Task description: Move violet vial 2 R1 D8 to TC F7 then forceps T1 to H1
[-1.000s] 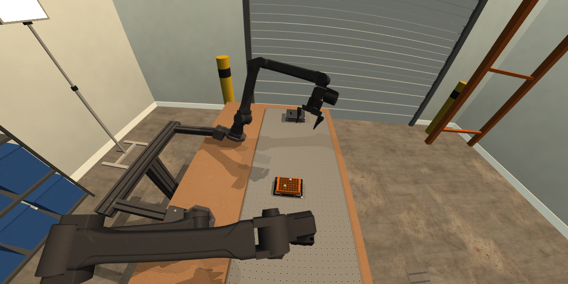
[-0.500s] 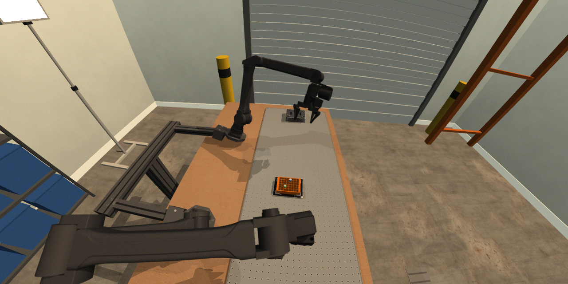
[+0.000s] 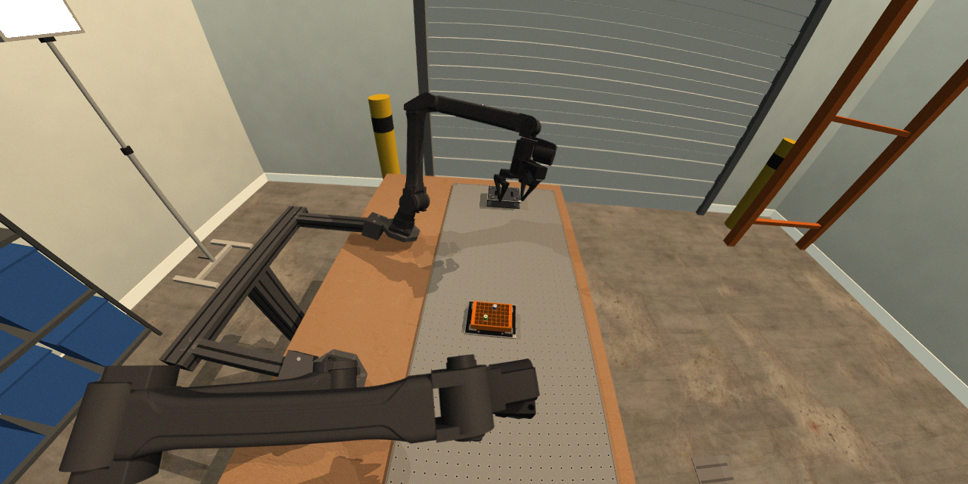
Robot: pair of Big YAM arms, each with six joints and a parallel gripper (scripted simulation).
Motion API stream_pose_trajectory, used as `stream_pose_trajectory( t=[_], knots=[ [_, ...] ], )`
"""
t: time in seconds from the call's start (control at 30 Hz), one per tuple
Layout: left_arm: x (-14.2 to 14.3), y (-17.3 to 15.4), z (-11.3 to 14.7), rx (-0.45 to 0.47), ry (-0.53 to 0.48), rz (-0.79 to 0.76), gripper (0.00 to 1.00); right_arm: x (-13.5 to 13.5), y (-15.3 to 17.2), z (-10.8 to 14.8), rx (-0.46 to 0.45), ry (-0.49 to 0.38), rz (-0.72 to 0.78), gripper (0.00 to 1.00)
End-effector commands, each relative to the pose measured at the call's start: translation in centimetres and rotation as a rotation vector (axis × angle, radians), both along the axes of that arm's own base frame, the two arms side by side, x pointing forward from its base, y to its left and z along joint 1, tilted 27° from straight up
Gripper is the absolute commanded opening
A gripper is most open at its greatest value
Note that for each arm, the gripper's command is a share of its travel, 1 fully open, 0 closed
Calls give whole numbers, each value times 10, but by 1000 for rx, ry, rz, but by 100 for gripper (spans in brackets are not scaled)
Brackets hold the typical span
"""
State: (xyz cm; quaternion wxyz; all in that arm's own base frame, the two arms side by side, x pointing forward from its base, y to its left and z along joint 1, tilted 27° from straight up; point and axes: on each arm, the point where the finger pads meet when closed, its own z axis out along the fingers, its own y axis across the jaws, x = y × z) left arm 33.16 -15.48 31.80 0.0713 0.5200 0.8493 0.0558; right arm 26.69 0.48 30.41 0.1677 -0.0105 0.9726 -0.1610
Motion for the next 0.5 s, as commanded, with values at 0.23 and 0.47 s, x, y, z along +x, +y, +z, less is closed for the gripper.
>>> stream_pose_trajectory(
  t=[0.23,0.47],
  knots=[
    [-9,40,5,-12,-92,304,100,4,1,12,9,-30,-10,23],
    [-16,59,4,-8,-128,432,100,4,1,12,9,-30,-10,23]
  ],
)
